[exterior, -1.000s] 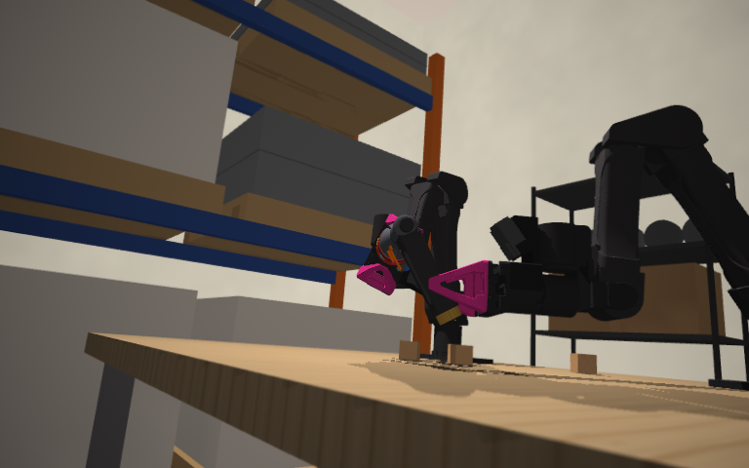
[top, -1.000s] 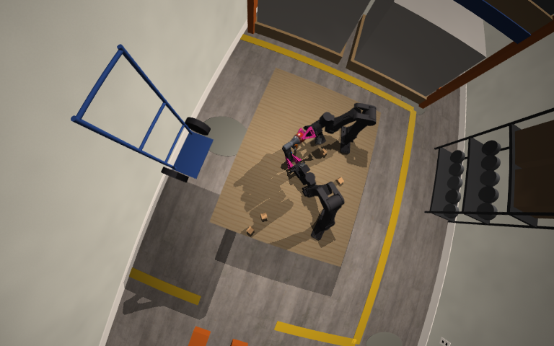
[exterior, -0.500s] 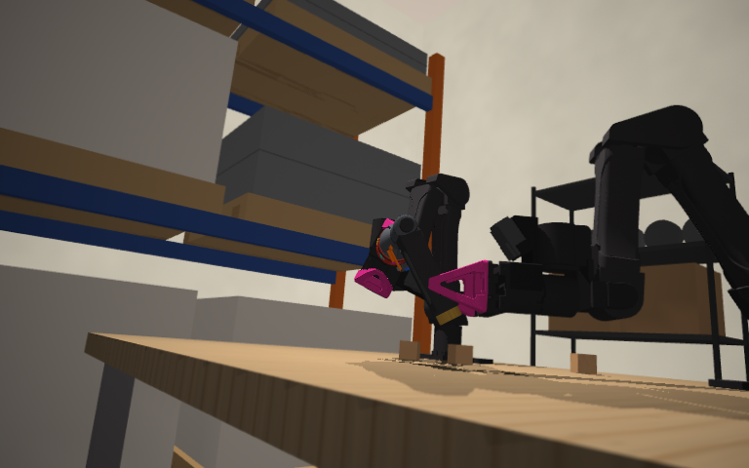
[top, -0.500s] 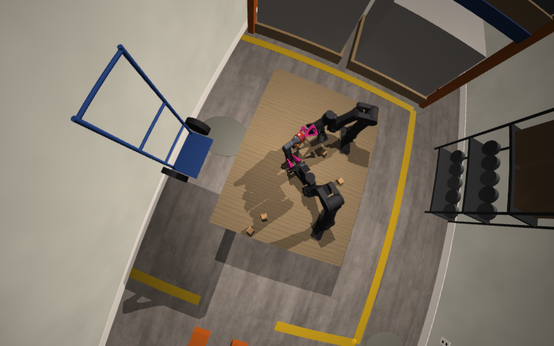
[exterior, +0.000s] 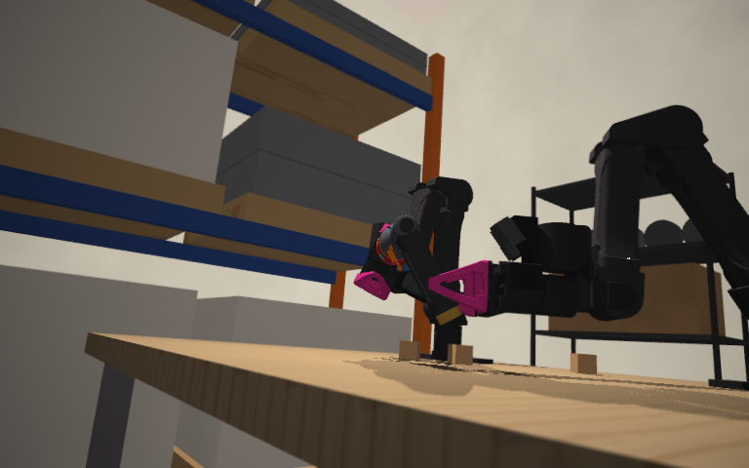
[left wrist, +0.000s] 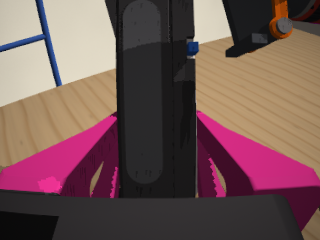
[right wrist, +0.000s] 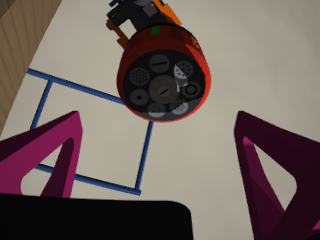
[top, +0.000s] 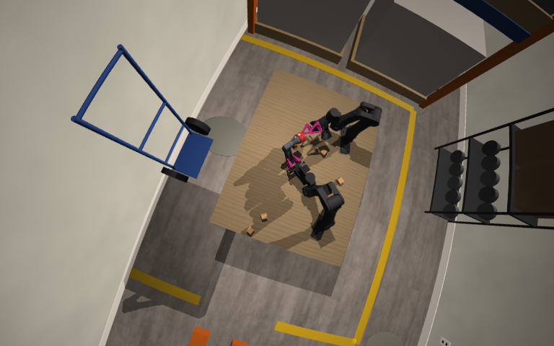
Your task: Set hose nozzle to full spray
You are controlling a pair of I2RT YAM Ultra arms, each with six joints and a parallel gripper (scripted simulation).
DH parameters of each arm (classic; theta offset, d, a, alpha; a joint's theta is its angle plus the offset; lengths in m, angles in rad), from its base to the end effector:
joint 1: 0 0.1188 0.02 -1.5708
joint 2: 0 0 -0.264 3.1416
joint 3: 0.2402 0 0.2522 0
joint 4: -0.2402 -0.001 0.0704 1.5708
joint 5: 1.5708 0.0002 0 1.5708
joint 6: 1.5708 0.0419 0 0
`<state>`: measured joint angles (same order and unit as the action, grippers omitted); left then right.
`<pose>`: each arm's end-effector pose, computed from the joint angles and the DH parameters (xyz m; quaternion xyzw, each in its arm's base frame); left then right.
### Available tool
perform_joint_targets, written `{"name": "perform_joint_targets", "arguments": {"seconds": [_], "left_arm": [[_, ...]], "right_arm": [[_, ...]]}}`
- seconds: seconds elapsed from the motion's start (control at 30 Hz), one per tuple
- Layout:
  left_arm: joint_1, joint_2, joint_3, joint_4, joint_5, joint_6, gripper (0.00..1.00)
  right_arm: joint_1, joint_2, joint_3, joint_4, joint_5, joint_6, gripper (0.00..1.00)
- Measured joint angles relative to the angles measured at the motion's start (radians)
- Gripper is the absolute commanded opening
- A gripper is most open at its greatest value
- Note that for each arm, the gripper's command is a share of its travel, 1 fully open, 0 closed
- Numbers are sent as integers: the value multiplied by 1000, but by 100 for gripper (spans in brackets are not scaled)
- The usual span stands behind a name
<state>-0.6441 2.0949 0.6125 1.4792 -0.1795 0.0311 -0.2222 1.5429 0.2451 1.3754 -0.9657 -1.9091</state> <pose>0.2811 -0.2005 0.1081 0.1739 0.6865 -0.1516 0.6895 0.2326 -0.0162 0.1701 -0.6759 0.1454 -0.4163 0.5905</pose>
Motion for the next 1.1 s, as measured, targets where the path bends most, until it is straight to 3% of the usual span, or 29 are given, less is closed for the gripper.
{"name": "perform_joint_targets", "arguments": {"seconds": [0.43, 1.1], "left_arm": [[0, 0, 0, 0, 0, 0, 35], [0, 0, 0, 0, 0, 0, 35]], "right_arm": [[-101, -38, -42, 34, -108, 19, 87], [-100, -35, -47, 45, -122, 27, 87]]}}
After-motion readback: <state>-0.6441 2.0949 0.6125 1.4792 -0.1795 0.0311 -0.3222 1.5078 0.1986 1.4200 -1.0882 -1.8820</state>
